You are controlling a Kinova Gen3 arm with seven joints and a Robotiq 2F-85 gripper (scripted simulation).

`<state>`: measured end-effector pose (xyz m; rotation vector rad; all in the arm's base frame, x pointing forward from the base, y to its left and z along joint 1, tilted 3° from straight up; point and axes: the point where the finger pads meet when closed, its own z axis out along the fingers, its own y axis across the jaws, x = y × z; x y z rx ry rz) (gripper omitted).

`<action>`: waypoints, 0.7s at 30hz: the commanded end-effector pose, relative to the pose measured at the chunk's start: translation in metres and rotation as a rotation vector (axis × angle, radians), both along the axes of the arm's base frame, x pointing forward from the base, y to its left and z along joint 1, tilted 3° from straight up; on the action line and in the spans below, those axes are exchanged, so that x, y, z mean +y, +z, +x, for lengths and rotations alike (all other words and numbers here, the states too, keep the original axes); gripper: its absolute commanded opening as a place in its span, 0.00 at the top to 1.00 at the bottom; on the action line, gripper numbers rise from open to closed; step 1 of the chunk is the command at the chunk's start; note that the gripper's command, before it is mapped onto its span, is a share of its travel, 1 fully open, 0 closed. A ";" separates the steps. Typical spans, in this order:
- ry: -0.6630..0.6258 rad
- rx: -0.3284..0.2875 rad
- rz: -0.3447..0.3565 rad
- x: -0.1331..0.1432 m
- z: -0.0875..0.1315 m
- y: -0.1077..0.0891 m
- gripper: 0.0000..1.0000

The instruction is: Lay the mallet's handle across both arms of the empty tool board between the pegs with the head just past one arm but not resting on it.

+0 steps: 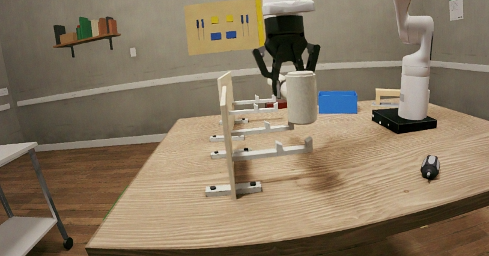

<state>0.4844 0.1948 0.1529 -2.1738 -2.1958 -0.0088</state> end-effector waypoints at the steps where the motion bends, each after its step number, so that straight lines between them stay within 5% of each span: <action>1: 0.002 -0.010 0.006 0.002 0.002 0.006 0.90; 7: 0.002 -0.010 0.006 -0.008 0.005 0.006 0.90; 21: 0.002 -0.011 0.004 -0.100 0.026 0.007 0.90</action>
